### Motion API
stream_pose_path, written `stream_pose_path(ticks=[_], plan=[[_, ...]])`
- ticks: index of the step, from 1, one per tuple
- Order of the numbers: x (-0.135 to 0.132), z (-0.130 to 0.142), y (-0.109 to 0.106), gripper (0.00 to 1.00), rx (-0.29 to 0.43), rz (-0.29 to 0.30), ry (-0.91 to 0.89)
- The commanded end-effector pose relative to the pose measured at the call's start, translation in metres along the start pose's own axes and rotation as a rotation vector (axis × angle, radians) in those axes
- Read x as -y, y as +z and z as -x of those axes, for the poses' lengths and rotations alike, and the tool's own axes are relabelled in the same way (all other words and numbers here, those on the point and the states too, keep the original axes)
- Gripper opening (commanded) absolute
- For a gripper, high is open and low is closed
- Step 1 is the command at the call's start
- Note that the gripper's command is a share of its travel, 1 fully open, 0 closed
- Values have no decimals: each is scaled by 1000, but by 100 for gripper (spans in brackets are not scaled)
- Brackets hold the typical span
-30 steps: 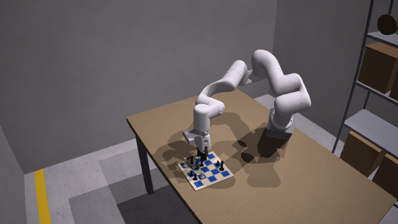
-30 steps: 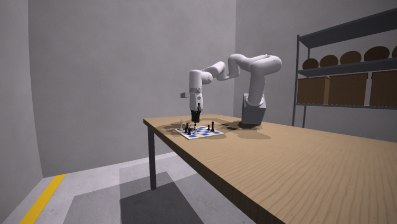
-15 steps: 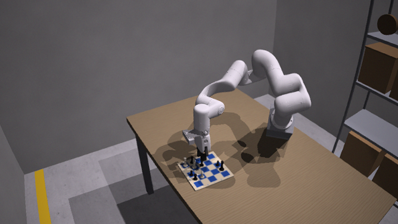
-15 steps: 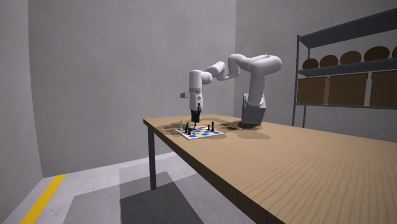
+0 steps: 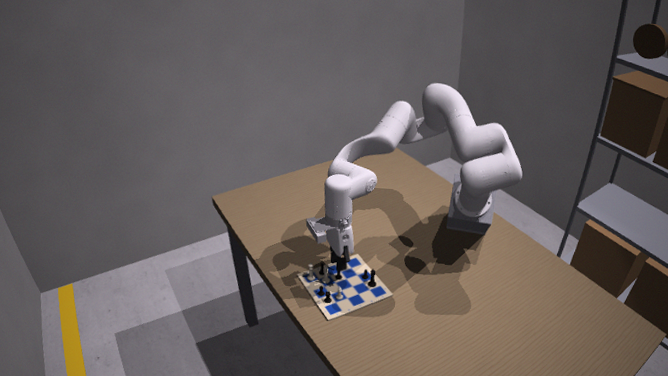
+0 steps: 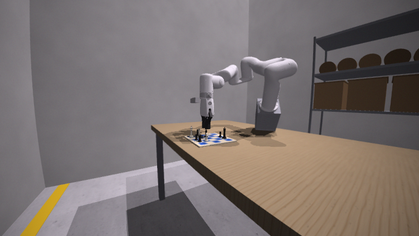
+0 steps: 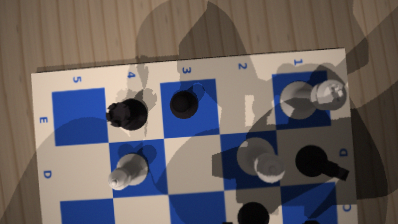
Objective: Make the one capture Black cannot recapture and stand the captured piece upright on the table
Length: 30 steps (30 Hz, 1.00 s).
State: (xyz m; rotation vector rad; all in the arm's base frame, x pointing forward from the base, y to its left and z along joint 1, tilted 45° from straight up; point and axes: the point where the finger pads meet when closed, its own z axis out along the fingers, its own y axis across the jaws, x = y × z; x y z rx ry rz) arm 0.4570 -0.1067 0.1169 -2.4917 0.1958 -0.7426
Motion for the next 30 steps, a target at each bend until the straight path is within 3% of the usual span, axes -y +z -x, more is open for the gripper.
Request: stream_pose_path(ticks=[1, 12, 30], plan=[[-1, -1, -1, 39, -3, 2, 0], [-1, -1, 2, 39, -3, 2, 0], [-1, -1, 32, 39, -3, 2, 0]])
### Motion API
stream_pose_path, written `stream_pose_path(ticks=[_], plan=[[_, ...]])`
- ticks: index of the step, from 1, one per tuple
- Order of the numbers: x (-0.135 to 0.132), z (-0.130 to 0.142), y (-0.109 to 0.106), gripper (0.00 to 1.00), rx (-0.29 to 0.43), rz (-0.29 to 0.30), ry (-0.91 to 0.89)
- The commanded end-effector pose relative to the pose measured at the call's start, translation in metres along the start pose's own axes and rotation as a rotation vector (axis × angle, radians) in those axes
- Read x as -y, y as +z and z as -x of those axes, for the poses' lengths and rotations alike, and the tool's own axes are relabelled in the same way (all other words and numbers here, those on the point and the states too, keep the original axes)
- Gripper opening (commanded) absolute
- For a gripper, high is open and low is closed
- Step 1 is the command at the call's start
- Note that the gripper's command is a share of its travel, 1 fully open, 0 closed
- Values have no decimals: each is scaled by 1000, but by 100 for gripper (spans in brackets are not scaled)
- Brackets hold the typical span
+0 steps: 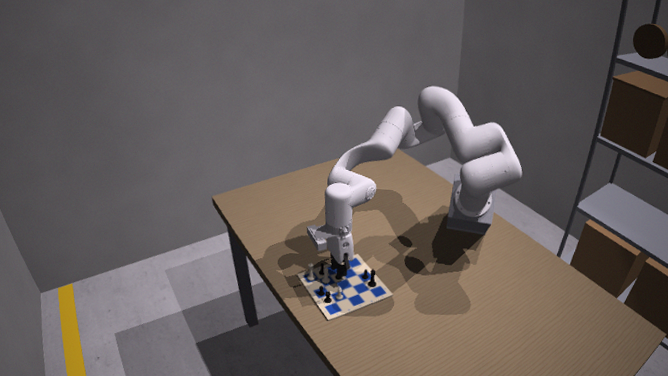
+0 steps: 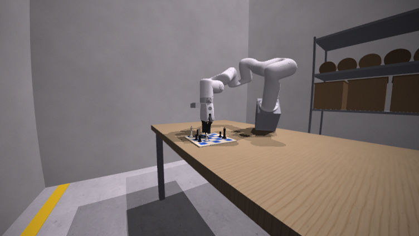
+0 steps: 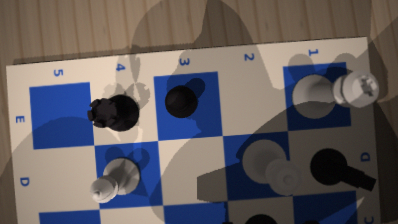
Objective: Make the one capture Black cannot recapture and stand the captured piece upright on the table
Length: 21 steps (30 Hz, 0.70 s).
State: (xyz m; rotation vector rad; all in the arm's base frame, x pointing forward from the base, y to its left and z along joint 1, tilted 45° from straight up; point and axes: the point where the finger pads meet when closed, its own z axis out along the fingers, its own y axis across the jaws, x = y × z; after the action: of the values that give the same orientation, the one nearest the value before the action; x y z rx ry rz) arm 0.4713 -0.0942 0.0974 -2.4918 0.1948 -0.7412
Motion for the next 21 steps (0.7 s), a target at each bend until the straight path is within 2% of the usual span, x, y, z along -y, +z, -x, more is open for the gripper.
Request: stream_pose_path(ticks=[1, 21], plan=[[-1, -2, 6, 39, -5, 2, 0], [-1, -2, 9, 39, -5, 2, 0]])
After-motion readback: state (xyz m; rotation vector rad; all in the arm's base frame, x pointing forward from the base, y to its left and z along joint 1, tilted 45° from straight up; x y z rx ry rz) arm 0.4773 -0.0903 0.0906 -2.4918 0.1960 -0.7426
